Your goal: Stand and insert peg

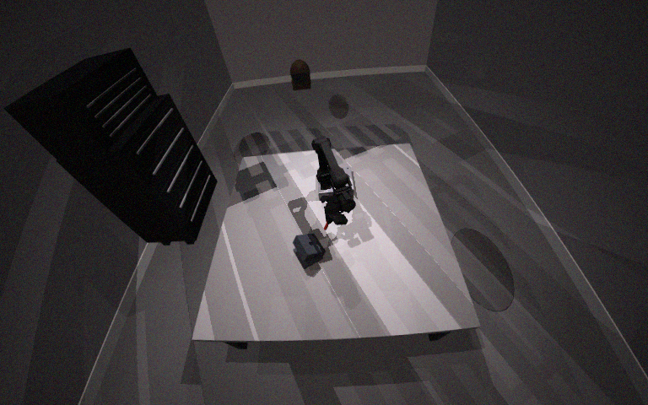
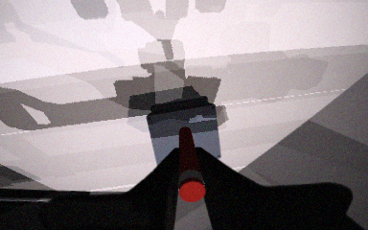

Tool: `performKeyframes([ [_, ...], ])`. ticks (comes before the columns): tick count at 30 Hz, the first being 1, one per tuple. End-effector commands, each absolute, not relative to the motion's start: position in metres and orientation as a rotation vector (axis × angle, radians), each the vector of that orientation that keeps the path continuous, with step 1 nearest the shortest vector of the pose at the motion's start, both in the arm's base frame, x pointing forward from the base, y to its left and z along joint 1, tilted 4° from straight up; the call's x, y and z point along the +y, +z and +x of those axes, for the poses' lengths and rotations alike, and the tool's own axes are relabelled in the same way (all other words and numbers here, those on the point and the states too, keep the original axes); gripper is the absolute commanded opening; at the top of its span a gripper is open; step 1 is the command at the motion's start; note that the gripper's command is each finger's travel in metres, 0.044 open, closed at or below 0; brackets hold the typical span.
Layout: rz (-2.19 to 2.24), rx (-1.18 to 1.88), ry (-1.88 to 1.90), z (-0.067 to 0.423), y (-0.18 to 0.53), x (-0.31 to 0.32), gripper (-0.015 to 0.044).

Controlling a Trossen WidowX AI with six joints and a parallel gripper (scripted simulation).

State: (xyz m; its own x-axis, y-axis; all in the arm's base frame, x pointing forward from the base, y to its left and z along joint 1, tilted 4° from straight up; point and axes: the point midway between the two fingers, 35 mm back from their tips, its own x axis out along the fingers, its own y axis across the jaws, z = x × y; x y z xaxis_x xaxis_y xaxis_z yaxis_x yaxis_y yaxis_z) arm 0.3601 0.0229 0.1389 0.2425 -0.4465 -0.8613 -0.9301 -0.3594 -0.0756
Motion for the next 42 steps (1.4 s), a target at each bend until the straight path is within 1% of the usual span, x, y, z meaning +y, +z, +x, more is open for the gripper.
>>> performKeyframes([
  [1, -1.905, 1.291, 0.975, 0.368, 0.144, 0.013, 0.0000],
  [10, -1.892, 1.334, 0.902, 0.376, 0.148, -0.001, 0.0000],
  [34, -1.886, 1.358, 0.859, 0.393, 0.109, -0.037, 0.0000],
  [42, -1.885, 1.359, 0.854, 0.393, 0.107, -0.038, 0.0000],
])
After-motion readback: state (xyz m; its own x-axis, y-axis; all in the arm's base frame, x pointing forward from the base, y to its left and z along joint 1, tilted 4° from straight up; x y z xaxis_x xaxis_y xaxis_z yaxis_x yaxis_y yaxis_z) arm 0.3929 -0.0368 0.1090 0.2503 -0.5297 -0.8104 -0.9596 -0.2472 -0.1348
